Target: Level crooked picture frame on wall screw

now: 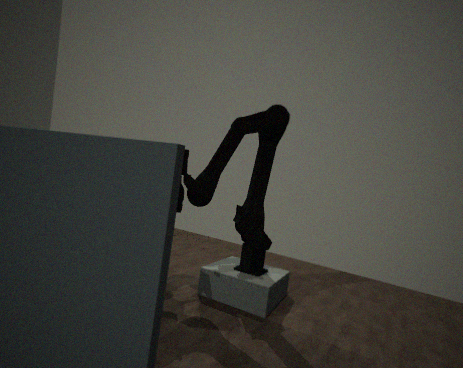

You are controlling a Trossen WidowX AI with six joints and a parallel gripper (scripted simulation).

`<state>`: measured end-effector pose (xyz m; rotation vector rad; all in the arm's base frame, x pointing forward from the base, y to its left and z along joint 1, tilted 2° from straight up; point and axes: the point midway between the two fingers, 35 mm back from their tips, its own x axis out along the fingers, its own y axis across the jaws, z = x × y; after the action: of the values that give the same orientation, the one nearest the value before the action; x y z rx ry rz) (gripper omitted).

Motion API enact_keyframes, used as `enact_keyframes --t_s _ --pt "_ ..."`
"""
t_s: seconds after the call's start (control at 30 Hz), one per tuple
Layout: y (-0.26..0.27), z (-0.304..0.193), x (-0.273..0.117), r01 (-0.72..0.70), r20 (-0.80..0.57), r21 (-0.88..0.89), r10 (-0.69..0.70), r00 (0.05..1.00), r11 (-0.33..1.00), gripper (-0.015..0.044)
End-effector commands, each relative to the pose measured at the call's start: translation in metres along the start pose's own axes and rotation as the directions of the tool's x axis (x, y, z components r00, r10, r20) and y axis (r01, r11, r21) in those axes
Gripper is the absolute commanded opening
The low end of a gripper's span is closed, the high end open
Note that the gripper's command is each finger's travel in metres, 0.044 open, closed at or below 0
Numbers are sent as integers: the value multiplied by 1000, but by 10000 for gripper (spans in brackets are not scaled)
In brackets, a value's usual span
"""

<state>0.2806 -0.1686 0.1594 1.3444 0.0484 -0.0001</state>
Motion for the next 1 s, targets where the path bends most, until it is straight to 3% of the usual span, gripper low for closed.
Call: enact_keyframes --t_s 0.0,0.23,0.97 --pt "13 -2 -29 0 -1 -111 0 1000 994 260" --pt "31 -18 -75 -5 -6 -299 3 1000 954 260" --pt "31 -18 -76 -5 -6 -304 3 1000 953 260"
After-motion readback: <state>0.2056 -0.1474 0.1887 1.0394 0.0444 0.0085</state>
